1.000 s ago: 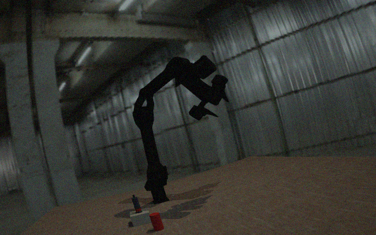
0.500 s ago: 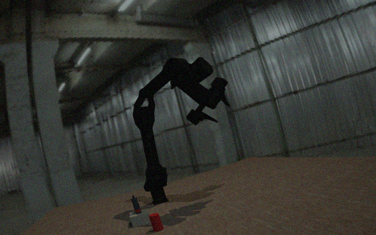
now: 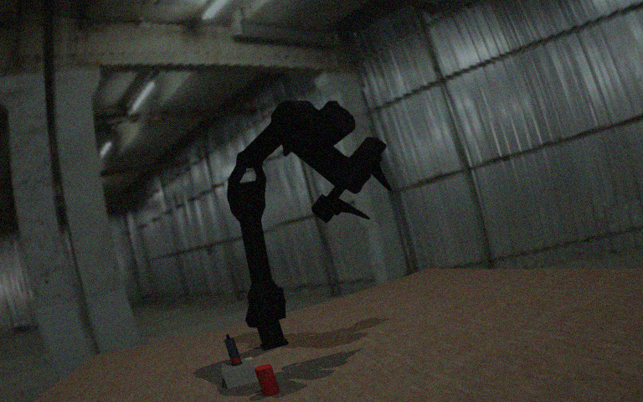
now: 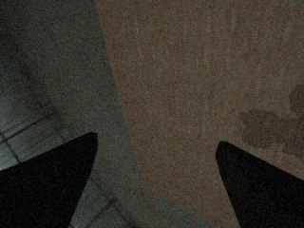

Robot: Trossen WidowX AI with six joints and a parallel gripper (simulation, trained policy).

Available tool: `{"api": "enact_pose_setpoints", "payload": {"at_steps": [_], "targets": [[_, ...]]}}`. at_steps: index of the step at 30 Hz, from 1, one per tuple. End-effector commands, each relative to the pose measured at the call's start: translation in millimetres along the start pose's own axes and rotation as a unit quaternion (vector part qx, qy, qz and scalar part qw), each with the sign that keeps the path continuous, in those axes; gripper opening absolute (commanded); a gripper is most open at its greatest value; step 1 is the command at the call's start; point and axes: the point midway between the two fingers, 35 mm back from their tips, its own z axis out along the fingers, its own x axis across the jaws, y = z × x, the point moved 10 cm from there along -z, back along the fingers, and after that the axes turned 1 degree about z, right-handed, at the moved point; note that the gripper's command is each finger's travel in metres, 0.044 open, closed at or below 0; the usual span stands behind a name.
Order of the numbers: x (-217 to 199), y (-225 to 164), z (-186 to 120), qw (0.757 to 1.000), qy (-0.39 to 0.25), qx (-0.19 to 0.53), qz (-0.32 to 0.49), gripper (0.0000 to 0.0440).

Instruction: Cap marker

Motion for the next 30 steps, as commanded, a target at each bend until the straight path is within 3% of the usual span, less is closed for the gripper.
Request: {"api": "enact_pose_setpoints", "payload": {"at_steps": [1,30], "targets": [[-6,11,-2,1.0,-0.005,-0.01,0.002,0.0337],[-61,74,-38,0.994,-0.044,-0.093,0.036,0.0335]]}}
